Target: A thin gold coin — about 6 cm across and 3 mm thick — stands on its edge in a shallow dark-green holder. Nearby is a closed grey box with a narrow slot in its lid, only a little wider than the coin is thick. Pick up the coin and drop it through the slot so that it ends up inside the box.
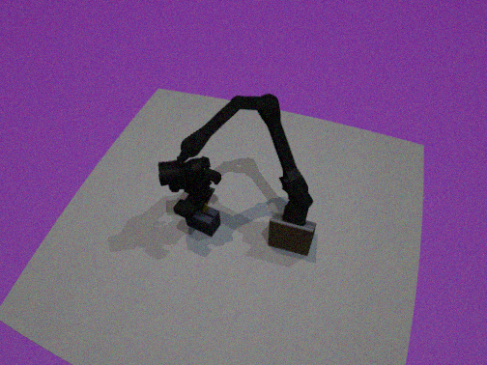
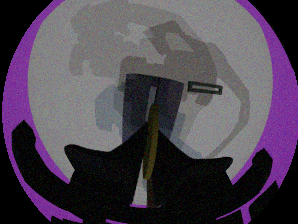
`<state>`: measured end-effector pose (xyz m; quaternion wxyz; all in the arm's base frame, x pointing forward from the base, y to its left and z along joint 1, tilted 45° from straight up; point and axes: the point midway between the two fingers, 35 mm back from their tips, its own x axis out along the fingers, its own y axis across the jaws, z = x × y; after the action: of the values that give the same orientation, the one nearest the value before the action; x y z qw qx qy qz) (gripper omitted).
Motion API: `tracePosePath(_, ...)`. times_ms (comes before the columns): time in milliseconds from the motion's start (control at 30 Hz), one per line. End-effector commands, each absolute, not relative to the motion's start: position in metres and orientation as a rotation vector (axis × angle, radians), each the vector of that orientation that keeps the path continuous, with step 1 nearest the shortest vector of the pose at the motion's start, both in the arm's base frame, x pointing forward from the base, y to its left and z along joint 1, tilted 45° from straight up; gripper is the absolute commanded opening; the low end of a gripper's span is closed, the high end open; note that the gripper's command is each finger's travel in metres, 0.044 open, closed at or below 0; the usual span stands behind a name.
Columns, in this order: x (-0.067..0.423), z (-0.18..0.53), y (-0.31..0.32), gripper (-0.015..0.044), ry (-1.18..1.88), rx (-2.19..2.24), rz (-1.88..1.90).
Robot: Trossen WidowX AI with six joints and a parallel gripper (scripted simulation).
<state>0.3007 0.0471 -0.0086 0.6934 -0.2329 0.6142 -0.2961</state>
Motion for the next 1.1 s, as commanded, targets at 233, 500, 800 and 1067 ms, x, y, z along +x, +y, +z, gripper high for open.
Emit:
tracePosePath(233,0.301,-0.009,0.047,0.0161,1.372,-0.52,-0.661)
tracePosePath(500,0.301,-0.008,0.048,0.0187,1.372,-0.52,-0.661)
tracePosePath(800,0.298,0.011,0.067,0.0423,1.373,-0.523,-0.659)
tracePosePath(1067,0.292,0.036,0.089,0.044,1.374,-0.532,-0.659)
